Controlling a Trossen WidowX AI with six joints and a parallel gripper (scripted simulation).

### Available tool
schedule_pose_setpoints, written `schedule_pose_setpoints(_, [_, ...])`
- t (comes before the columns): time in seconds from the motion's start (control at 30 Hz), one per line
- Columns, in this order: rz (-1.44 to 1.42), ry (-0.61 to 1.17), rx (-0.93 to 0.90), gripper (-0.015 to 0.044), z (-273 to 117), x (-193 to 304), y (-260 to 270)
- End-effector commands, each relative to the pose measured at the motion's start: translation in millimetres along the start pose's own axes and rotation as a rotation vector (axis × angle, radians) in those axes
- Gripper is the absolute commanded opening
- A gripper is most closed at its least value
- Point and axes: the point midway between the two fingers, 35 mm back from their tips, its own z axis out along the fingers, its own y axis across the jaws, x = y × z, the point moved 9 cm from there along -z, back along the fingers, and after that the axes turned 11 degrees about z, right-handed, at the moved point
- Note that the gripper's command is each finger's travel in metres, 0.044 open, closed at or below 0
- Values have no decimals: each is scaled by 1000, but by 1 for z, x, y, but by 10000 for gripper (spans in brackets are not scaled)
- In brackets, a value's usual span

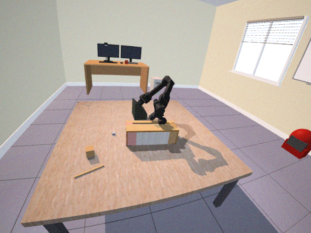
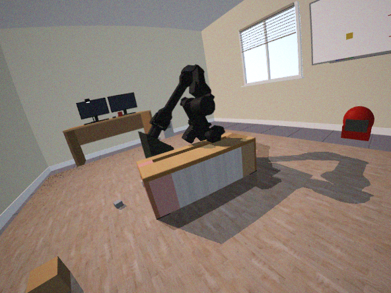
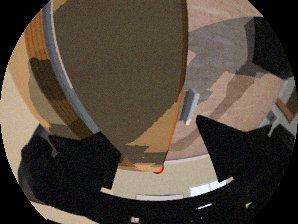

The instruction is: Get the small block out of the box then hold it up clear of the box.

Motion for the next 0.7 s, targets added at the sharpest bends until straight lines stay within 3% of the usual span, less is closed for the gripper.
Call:
schedule_pose_setpoints(0.0, [0,6,3,400,3,7,-1])
schedule_pose_setpoints(0.4, [0,6,3,400,7,24,-4])
schedule_pose_setpoints(0.67, [1,-1,1,400,-53,38,-7])
